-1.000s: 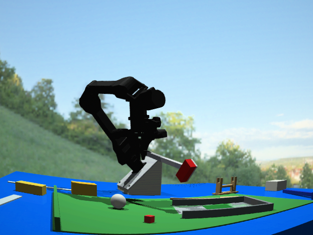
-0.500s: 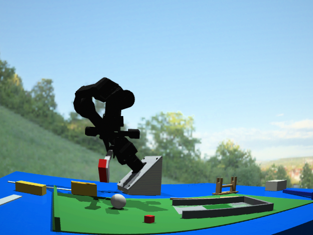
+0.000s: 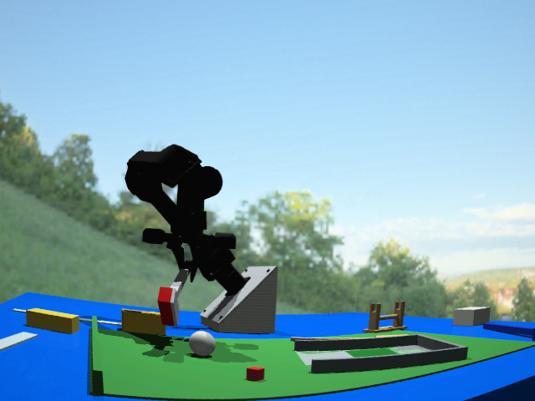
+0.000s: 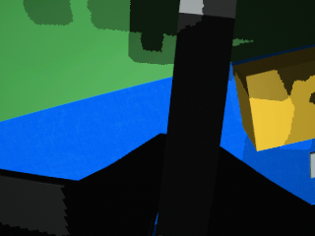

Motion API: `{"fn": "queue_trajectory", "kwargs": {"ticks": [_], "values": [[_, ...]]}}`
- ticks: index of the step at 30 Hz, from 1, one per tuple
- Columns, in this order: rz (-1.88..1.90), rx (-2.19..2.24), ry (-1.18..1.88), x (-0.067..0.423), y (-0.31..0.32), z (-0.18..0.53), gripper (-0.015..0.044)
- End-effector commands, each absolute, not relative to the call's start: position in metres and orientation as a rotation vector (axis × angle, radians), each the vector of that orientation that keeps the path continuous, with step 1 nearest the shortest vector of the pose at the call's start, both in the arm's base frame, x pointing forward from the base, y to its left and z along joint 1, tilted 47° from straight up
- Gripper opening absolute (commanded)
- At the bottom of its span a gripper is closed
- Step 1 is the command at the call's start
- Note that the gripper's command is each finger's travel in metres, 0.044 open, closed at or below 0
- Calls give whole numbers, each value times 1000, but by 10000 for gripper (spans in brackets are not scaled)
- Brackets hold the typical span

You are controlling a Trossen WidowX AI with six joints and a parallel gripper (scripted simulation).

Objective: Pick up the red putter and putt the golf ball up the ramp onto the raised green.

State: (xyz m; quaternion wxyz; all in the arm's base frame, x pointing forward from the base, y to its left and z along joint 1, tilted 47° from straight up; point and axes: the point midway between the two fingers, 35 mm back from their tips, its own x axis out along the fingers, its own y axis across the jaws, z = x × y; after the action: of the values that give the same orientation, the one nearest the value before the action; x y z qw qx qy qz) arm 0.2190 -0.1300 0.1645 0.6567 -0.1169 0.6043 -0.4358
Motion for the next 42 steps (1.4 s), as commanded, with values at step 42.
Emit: {"fn": "queue_trajectory", "kwargs": {"ticks": [42], "values": [[-992,-271,1361,205,-173,149,0]]}}
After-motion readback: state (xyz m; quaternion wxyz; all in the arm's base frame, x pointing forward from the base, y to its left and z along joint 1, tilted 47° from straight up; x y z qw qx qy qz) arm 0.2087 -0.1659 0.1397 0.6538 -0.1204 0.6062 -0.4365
